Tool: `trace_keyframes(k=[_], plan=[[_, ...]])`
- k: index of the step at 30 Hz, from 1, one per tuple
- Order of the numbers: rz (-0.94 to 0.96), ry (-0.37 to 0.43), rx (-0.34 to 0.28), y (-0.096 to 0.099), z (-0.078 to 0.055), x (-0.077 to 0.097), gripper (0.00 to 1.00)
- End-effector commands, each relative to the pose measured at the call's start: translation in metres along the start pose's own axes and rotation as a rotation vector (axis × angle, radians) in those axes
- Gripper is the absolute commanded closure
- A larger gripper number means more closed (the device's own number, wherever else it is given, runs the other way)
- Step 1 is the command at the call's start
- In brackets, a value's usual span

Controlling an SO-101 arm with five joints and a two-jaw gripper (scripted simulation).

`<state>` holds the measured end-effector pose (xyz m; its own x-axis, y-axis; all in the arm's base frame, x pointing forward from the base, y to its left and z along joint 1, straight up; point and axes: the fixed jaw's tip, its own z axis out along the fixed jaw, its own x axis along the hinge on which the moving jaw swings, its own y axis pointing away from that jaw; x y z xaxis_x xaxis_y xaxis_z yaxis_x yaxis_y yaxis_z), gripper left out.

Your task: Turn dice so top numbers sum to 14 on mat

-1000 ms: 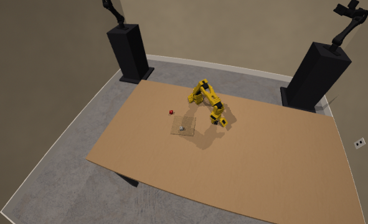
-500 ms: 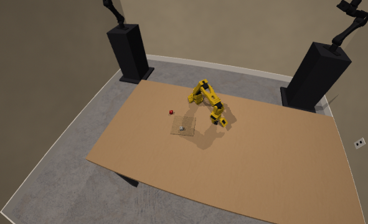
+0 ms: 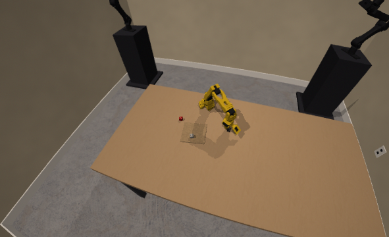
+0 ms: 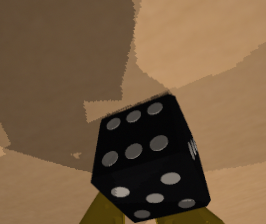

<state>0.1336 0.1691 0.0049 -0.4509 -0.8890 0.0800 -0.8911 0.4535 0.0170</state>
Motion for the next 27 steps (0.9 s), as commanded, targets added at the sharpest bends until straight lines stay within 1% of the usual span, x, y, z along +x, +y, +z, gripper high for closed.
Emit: trace_keyframes(k=[1, 5, 11, 13, 20, 23, 27], plan=[[-0.009, 0.000, -0.002, 0.000, -0.001, -0.001, 1.00], [-0.008, 0.000, -0.001, 0.001, -0.007, -0.003, 1.00], [-0.008, 0.001, 0.000, 0.003, -0.024, -0.008, 1.00], [-0.008, 0.001, 0.000, 0.003, -0.024, -0.008, 1.00], [-0.008, 0.001, 0.001, 0.006, -0.043, -0.010, 1.00], [-0.008, -0.020, 0.006, 0.007, -0.047, -0.014, 1.00], [-0.008, -0.034, 0.008, 0.007, -0.049, -0.016, 1.00]])
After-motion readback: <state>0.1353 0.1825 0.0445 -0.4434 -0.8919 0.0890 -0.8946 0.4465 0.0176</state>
